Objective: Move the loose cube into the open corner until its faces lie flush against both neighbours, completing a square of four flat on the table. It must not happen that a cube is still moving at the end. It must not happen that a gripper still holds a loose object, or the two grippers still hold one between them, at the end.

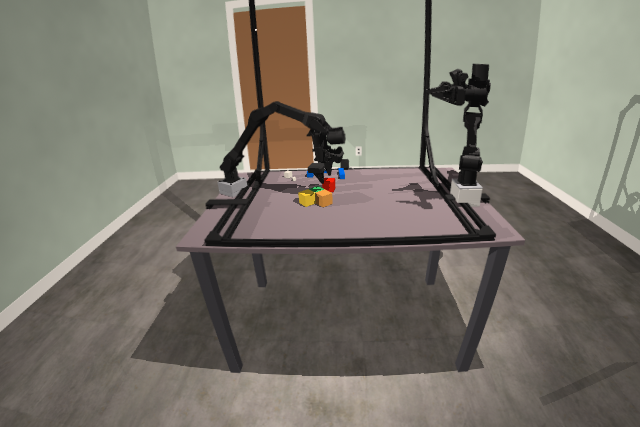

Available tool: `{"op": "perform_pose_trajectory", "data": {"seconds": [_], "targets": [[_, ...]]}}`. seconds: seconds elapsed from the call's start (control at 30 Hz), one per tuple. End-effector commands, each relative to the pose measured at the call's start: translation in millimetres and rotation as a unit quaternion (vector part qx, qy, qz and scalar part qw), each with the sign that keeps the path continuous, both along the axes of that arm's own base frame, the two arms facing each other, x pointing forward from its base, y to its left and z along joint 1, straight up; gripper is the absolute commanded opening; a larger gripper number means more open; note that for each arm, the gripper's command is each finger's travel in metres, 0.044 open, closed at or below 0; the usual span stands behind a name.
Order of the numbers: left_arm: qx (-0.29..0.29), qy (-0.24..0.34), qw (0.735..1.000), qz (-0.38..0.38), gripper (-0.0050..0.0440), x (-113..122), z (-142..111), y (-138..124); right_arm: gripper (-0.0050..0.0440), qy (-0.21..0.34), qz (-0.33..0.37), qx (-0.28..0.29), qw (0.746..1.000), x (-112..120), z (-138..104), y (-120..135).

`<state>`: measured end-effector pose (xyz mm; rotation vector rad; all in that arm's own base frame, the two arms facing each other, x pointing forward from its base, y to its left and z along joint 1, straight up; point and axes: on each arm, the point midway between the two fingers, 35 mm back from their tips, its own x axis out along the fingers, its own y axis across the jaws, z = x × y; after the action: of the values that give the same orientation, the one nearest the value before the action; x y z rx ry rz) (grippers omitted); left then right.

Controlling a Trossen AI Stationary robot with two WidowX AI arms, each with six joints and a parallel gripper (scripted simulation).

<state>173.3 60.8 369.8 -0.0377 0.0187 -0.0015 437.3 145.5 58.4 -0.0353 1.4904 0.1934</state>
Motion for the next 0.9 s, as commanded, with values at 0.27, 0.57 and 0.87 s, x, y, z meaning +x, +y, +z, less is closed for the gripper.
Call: {"op": "perform_pose_trajectory", "data": {"seconds": [0.27, 0.57, 0.87], "targets": [[0.02, -0.01, 1.0, 0.001, 0.04, -12.5, 10.2, -20.8, 0.0372, 0.028, 0.073, -0.043, 0.996, -26.8, -15.3, 63.4], [0.019, -0.01, 1.0, 0.001, 0.04, -13.9, 10.4, -22.9, 0.0372, 0.029, 0.096, -0.055, 0.993, -33.1, -14.7, 75.6], [0.018, -0.01, 1.0, 0.001, 0.04, -14.1, 10.4, -23.2, 0.0372, 0.029, 0.098, -0.056, 0.993, -32.4, -17.7, 77.9]]}}
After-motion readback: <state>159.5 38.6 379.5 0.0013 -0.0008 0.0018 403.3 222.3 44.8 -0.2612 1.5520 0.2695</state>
